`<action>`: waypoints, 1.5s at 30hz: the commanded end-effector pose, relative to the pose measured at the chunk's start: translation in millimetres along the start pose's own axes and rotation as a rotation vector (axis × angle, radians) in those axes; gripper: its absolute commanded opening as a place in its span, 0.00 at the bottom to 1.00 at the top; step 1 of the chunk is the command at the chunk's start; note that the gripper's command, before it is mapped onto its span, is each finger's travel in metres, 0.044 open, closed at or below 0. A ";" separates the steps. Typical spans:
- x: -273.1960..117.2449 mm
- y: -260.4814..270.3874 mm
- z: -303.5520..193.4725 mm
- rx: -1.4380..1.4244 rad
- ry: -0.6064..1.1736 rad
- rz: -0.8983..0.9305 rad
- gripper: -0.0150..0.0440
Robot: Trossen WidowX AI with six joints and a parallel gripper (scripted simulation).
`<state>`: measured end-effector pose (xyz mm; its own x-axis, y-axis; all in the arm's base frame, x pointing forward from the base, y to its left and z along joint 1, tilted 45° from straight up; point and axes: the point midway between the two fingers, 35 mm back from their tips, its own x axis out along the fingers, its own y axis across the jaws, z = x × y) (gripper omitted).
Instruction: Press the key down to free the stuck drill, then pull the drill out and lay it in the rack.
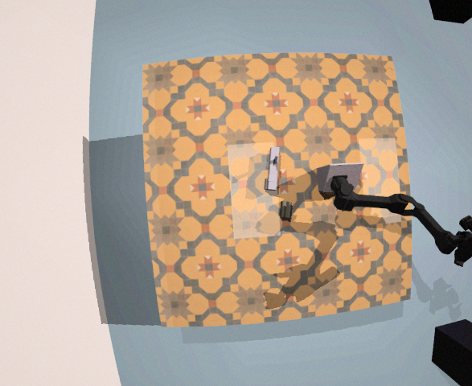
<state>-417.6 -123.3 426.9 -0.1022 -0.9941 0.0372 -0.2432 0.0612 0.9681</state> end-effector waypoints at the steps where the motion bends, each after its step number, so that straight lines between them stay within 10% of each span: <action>1: 0.0 0.0 0.0 0.000 0.000 0.000 0.89; 15: -6.8 50.8 -50.9 -0.258 -0.064 0.134 0.26; 30: -38.3 141.7 -251.5 -0.912 -0.123 0.431 0.25; 45: -42.6 120.4 -473.4 -1.426 0.019 0.705 0.25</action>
<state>-42.5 -108.3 661.7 0.1167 -0.8201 0.5603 0.8821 0.3448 0.3209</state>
